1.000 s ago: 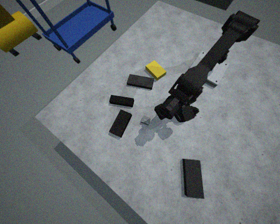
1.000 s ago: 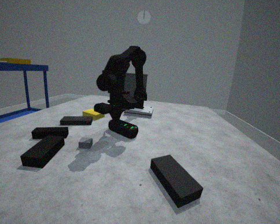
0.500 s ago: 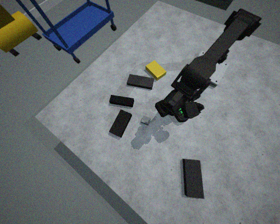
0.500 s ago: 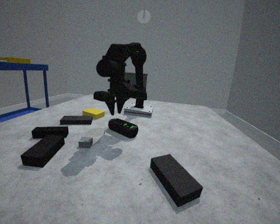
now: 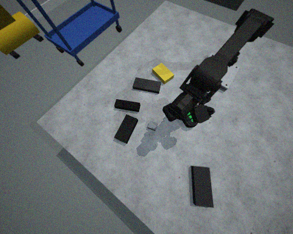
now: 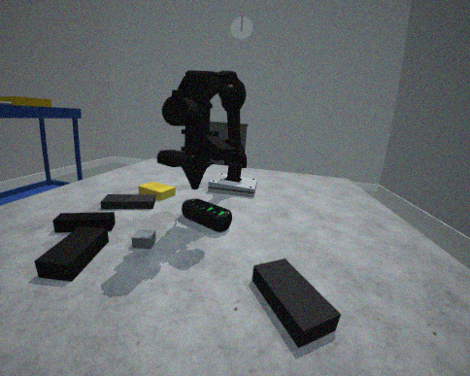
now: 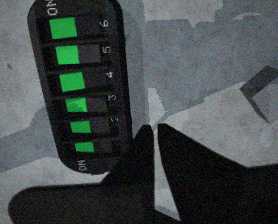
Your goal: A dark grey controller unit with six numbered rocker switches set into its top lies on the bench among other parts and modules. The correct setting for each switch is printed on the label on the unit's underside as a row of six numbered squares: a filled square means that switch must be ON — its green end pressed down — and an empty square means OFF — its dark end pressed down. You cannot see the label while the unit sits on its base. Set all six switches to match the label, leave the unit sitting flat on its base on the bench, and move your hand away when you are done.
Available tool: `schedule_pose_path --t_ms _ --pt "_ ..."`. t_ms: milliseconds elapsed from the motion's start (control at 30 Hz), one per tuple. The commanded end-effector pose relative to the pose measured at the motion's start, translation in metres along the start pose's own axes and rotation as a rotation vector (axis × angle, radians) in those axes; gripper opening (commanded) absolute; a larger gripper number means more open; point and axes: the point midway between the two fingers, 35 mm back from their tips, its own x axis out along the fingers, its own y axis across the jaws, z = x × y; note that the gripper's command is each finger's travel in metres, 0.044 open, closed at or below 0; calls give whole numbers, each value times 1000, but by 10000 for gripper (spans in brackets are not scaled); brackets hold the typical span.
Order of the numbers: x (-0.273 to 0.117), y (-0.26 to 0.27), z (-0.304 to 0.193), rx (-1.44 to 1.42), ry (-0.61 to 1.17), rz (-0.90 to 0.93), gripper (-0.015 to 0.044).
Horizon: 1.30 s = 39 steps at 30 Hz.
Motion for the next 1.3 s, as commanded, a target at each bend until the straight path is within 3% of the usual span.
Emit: schedule_pose_path --t_ms 0,167,733,800,1100,1267 --pt "1 0 0 -6 2 4 0" --pt "1 0 0 -6 2 4 0" --pt "0 0 0 0 0 1 440" --pt "0 0 0 0 0 1 440" --pt "49 -14 -46 -13 4 275 204" --pt "53 -15 -50 -13 1 299 72"
